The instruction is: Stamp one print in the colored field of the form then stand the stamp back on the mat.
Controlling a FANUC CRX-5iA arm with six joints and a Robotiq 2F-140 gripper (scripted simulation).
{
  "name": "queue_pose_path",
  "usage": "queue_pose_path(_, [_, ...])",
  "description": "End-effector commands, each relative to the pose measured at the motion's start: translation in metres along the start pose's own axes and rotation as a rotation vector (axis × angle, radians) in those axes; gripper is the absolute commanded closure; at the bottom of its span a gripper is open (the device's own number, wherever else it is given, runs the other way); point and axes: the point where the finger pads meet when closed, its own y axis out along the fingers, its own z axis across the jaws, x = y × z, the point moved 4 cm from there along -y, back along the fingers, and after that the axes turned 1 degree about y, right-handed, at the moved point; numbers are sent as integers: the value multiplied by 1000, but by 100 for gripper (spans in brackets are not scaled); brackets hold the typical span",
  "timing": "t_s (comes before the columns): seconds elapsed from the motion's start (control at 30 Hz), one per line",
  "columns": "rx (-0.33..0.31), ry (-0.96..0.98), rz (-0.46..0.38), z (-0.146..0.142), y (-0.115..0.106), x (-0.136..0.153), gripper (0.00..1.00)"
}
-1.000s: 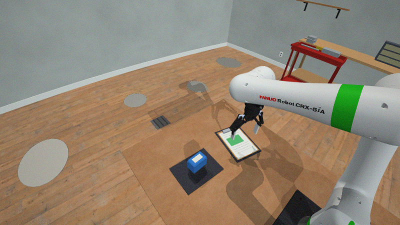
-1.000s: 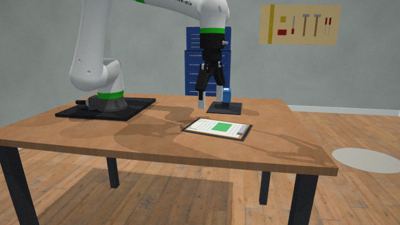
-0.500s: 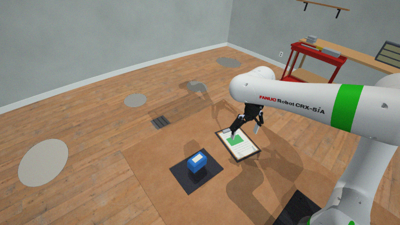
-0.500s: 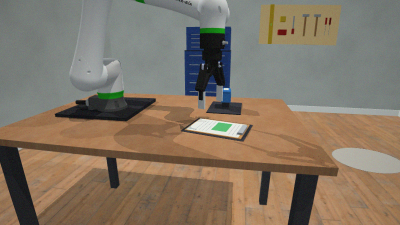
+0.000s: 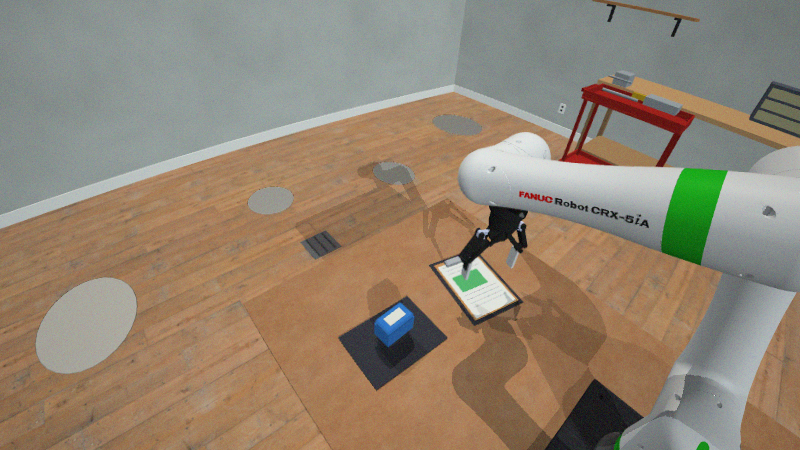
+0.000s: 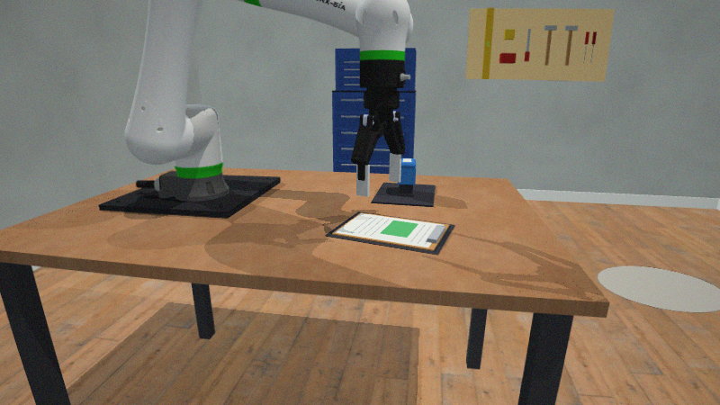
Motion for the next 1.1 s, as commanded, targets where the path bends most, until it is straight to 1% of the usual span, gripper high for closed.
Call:
queue_pose_path(0.0, [0,0,0,0,0,0,0])
queue_pose_path(0.4, [0,0,0,0,0,0,0])
queue_pose_path(0.6, [0,-43,0,0,-3,0,0])
queue_pose_path(0.7, [0,-153,-1,0,-9,1,0])
queue_pose_path(0.8, [0,-341,-1,1,-19,2,0])
queue_pose_path(0.87, [-1,-486,-1,1,-29,3,0])
queue_pose_path(1.07, [-13,-787,-7,2,-63,3,0])
